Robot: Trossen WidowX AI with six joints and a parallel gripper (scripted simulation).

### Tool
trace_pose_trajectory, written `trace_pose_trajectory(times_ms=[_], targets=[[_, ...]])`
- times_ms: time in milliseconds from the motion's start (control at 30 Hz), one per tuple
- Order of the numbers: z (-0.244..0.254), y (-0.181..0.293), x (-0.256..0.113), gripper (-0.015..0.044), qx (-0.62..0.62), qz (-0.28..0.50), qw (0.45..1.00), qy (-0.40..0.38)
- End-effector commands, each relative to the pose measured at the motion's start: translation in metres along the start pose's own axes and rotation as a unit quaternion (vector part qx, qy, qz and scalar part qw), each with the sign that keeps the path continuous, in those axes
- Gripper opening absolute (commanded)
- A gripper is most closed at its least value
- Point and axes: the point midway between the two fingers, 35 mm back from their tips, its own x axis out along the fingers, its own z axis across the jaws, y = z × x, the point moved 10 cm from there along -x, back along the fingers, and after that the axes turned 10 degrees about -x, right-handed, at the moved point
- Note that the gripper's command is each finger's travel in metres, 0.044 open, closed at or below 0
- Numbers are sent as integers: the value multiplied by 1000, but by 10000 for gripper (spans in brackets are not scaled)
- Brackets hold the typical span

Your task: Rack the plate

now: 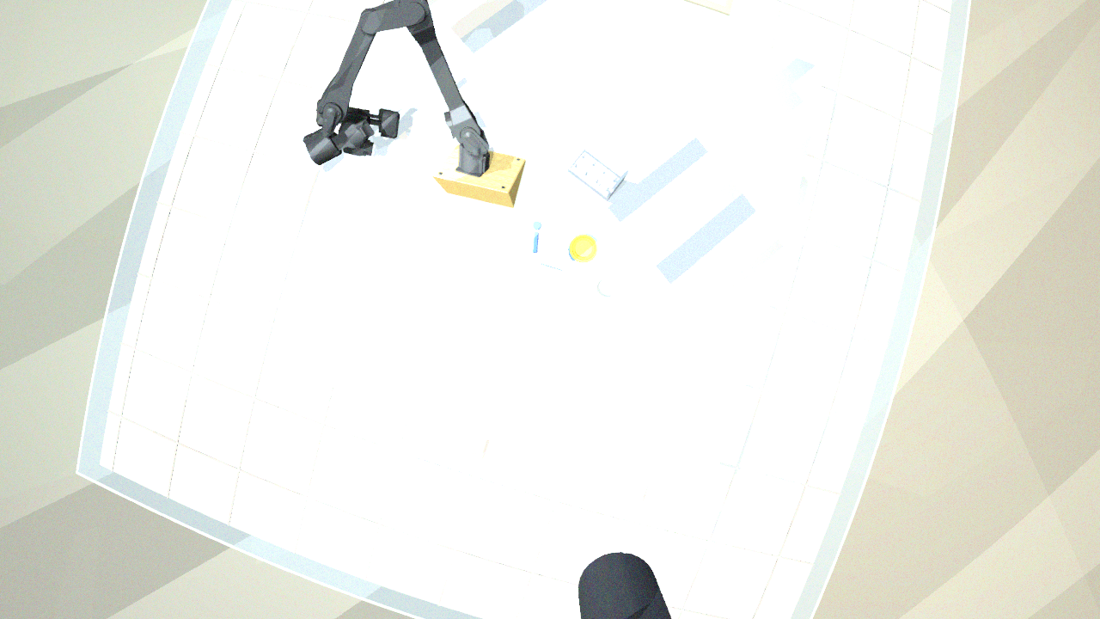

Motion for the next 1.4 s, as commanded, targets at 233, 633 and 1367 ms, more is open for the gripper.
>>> trace_pose_trajectory(times_ms=[233,633,1367], targets=[[-7,-10,-45,400,4,-75,996,41],[-1,-29,-136,400,-39,-220,969,104],[139,-63,-329,400,-287,-397,850,192]])
